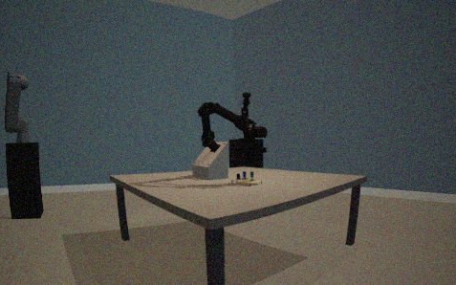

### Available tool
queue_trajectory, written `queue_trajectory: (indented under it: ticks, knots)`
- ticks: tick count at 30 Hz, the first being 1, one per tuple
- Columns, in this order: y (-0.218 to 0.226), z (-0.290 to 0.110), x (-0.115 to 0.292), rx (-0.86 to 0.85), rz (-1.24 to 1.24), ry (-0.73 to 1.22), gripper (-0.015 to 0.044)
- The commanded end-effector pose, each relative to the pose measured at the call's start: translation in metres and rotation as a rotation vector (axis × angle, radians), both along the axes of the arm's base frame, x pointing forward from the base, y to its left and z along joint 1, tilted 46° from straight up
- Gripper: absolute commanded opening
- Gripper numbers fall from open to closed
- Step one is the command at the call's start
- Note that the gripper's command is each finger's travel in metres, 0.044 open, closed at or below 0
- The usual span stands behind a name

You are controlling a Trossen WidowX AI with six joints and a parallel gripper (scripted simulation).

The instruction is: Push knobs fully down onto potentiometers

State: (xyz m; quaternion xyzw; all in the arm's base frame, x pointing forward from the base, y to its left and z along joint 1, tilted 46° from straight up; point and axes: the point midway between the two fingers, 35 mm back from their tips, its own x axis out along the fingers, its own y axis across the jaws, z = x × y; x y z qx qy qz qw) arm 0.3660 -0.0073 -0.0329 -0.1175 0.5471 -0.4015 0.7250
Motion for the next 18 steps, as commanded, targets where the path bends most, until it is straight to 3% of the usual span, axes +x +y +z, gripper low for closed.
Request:
queue_trajectory:
  ticks: [1, 9, 18]
  knots:
    - [0.003, 0.002, 0.007, -0.013, 0.095, 0.100, 0.0000]
    - [0.008, 0.008, 0.018, -0.037, 0.277, 0.294, 0.0000]
    - [-0.004, -0.004, 0.020, -0.040, 0.292, 0.310, 0.0000]
